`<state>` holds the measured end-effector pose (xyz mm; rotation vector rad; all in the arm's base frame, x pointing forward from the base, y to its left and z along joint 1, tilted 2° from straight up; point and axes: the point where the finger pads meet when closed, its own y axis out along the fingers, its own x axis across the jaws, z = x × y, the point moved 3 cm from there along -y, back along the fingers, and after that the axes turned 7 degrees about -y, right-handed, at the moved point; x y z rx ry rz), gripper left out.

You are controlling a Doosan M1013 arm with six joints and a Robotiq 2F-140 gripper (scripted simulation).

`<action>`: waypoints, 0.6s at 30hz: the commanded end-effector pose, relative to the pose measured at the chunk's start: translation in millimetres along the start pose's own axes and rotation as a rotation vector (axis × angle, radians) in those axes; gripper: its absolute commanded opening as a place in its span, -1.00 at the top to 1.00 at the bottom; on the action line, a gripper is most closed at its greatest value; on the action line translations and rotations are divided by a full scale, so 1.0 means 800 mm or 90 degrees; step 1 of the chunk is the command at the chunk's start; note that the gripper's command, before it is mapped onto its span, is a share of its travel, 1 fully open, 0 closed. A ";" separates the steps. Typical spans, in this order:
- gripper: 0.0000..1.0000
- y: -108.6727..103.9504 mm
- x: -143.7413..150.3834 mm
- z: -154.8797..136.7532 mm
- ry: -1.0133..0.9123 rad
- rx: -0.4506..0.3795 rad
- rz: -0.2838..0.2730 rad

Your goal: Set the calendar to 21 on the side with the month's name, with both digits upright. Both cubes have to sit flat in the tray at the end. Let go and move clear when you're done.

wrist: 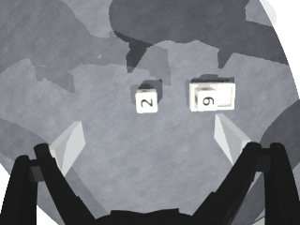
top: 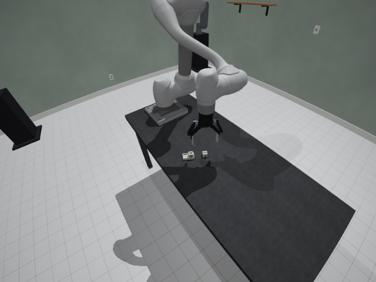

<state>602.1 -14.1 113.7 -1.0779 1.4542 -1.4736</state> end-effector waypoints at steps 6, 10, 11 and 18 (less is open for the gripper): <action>-1.00 -0.003 -0.006 0.002 0.140 0.003 0.004; -1.00 -0.002 -0.005 0.003 0.242 0.002 0.005; -1.00 -0.001 -0.005 0.003 0.275 0.002 0.005; -1.00 0.002 -0.004 0.004 0.430 0.001 0.005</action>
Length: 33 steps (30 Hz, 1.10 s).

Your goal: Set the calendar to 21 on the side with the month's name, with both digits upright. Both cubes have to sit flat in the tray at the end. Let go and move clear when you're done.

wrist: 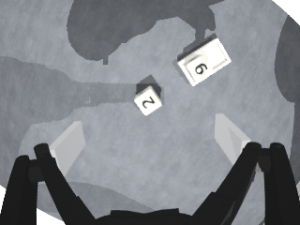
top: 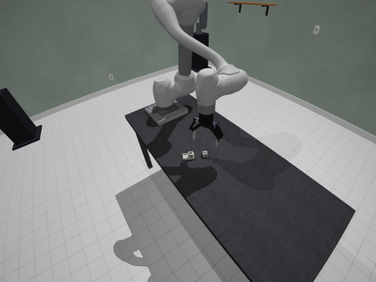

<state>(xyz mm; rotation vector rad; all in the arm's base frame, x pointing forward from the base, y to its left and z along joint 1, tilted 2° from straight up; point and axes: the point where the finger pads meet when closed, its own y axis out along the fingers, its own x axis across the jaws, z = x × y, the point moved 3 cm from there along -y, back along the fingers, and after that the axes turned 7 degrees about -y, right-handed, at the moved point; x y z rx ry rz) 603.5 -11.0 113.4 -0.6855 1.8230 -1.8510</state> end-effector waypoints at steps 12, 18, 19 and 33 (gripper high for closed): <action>-1.00 0.006 -0.001 0.005 0.341 0.004 0.000; -1.00 0.008 -0.001 0.005 0.457 0.004 0.000; -1.00 0.009 -0.001 0.006 0.499 0.004 0.000; 0.30 0.011 -0.001 0.006 0.651 0.004 0.001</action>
